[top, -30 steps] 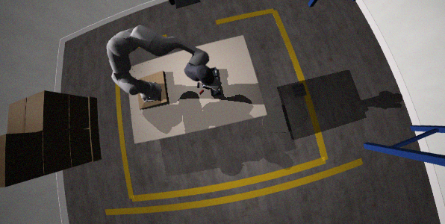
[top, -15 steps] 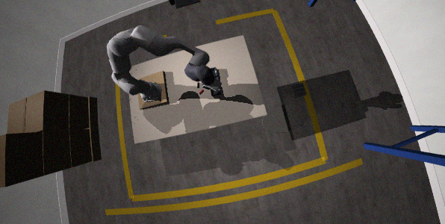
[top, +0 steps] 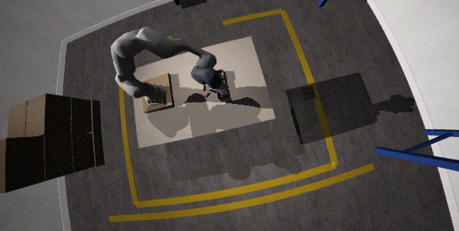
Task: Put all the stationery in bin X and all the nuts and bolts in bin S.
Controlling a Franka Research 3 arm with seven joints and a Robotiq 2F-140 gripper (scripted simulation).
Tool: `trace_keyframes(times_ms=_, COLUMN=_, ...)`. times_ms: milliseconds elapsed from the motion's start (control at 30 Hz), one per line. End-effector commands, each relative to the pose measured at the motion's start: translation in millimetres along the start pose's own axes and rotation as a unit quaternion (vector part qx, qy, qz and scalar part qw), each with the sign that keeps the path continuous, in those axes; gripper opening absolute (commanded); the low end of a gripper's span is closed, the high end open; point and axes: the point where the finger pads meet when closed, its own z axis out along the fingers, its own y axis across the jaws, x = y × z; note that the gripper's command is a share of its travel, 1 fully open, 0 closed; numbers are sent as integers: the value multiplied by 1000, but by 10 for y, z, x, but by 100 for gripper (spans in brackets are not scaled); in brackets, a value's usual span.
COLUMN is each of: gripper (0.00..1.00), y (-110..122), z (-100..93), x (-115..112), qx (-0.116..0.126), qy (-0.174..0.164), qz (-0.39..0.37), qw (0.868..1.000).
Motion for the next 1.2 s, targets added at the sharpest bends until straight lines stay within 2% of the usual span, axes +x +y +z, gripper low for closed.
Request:
trace_keyframes(times_ms=0, gripper=6, y=-14, z=45, x=-5, qx=2, qy=0, qz=0, qw=1000)
trace_keyframes(times_ms=733, gripper=6, y=-18, z=439, x=-5, qx=2, qy=0, qz=0, qw=1000)
trace_keyframes(times_ms=1167, gripper=6, y=-36, z=439, x=-7, qx=2, qy=0, qz=0, qw=1000)
